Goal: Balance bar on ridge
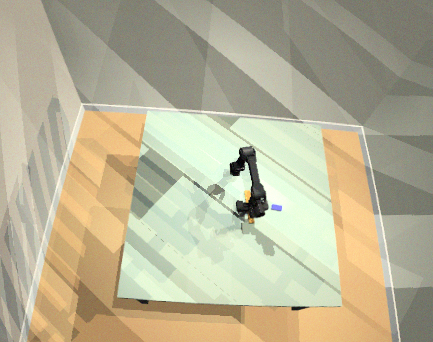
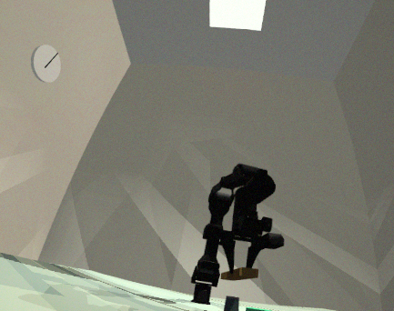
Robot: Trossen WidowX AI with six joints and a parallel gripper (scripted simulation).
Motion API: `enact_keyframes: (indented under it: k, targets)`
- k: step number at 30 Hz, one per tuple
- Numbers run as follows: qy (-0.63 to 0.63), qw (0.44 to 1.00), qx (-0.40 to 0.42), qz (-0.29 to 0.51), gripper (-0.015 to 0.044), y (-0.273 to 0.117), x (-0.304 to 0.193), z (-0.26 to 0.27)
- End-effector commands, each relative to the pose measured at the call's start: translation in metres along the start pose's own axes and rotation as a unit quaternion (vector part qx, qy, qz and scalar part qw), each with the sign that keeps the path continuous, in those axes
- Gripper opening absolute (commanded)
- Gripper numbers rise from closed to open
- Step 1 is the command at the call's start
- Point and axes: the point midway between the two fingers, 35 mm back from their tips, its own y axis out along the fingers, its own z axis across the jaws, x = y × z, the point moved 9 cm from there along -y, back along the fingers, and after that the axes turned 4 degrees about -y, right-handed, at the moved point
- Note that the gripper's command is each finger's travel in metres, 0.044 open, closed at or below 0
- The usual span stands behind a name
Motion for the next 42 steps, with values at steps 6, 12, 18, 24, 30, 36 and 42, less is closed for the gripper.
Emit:
enact_keyframes:
  k: [6, 12, 18, 24, 30, 36, 42]
  targets:
    - [0.002, 1.000, 0.002, 0.004, 0.0000, 0.016, -0.001, -0.001]
    - [0.003, 1.000, 0.002, 0.004, 0.0000, 0.026, -0.002, -0.002]
    - [0.003, 1.000, 0.002, 0.005, 0.0000, 0.035, -0.002, -0.003]
    - [0.003, 1.000, 0.002, 0.005, 0.0000, 0.035, -0.002, -0.003]
    - [0.003, 1.000, 0.002, 0.005, 0.0000, 0.033, -0.002, -0.003]
    - [0.003, 1.000, 0.002, 0.005, 0.0000, 0.033, -0.002, -0.003]
    - [0.003, 1.000, 0.002, 0.005, 0.0000, 0.034, -0.002, -0.003]
